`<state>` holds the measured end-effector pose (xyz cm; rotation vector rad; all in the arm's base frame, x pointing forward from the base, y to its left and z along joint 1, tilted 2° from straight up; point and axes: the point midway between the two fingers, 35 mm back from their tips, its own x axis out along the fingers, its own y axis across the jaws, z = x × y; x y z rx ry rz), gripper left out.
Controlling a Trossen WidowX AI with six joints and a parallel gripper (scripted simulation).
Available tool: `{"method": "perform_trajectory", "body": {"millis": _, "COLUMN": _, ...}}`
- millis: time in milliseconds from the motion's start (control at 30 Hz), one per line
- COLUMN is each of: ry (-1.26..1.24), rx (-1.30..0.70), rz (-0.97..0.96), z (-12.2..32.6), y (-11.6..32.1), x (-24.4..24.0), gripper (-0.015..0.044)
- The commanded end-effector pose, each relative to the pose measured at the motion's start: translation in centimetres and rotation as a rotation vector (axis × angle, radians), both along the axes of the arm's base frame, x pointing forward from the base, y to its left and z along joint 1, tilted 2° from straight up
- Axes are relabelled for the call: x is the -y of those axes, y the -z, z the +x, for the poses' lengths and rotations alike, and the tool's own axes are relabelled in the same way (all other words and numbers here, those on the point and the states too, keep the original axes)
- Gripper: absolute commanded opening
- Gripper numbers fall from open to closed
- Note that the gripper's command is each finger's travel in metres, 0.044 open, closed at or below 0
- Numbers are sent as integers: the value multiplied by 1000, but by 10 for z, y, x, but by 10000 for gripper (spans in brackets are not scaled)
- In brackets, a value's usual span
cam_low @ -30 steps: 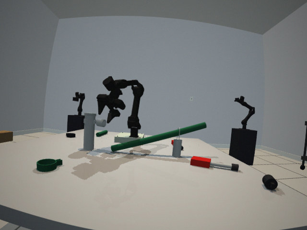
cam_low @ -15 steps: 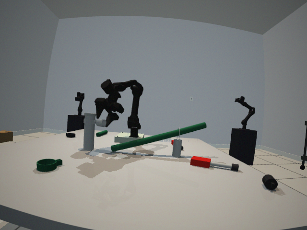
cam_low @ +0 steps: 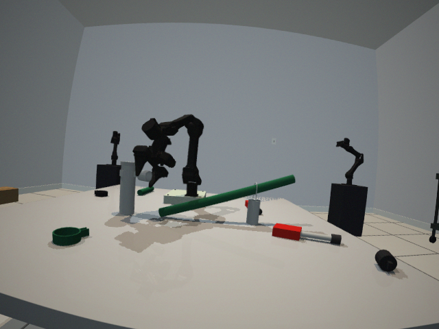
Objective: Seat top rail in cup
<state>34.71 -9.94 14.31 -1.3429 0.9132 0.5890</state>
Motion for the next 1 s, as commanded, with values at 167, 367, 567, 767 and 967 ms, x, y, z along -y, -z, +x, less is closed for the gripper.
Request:
{"method": "perform_trajectory", "body": {"millis": 167, "ry": -1, "rx": -5, "rz": 2, "z": 2, "y": 7, "x": 0, "gripper": 335}}
{"method": "perform_trajectory", "body": {"millis": 367, "ry": -1, "rx": -5, "rz": 2, "z": 2, "y": 7, "x": 0, "gripper": 177}}
{"method": "perform_trajectory", "body": {"millis": 567, "ry": -1, "rx": -5, "rz": 2, "z": 2, "y": 7, "x": 0, "gripper": 98}}
{"method": "perform_trajectory", "body": {"millis": 767, "ry": -51, "rx": -7, "rz": -1, "z": -2, "y": 8, "x": -1, "gripper": 0}}
{"method": "perform_trajectory", "body": {"millis": 967, "ry": -102, "rx": -10, "rz": -4, "z": -7, "y": 8, "x": -1, "gripper": 0}}
